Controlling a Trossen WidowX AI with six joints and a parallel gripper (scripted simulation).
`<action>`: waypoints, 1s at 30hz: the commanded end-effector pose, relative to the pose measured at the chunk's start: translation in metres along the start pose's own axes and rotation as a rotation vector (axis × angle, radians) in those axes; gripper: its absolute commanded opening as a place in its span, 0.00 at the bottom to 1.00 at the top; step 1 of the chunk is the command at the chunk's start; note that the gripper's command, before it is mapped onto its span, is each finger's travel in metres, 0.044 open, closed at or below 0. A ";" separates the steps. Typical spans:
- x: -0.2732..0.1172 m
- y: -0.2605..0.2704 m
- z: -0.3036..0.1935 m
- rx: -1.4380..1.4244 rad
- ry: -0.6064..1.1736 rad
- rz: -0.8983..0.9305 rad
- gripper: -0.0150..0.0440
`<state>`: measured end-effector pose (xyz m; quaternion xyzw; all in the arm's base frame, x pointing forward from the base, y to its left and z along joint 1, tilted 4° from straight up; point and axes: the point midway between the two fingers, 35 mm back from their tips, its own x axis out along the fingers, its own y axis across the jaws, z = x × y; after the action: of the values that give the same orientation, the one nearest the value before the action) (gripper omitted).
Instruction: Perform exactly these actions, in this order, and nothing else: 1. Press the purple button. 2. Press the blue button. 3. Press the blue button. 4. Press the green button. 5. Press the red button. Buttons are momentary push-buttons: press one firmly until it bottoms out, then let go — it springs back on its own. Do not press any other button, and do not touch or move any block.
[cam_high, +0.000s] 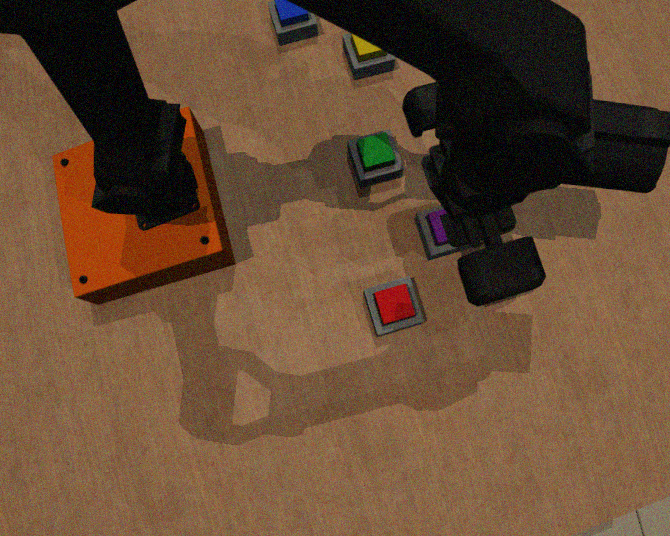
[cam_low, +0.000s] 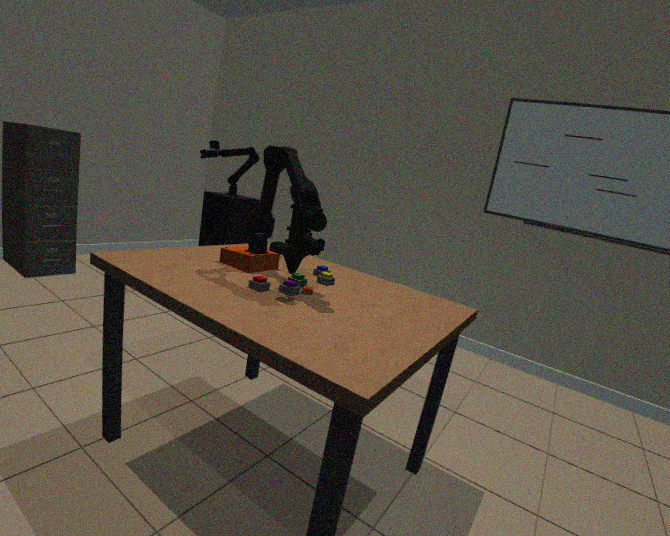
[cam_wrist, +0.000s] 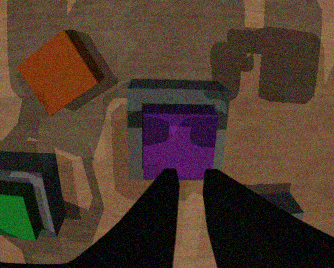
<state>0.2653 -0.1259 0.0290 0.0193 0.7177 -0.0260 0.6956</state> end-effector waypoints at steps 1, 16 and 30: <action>0.003 0.001 -0.001 -0.005 0.003 0.006 0.29; 0.017 0.001 0.000 -0.005 0.003 0.006 0.29; 0.036 0.001 -0.001 -0.005 0.003 0.006 0.29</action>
<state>0.2657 -0.1266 0.0000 0.0181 0.7147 -0.0272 0.6987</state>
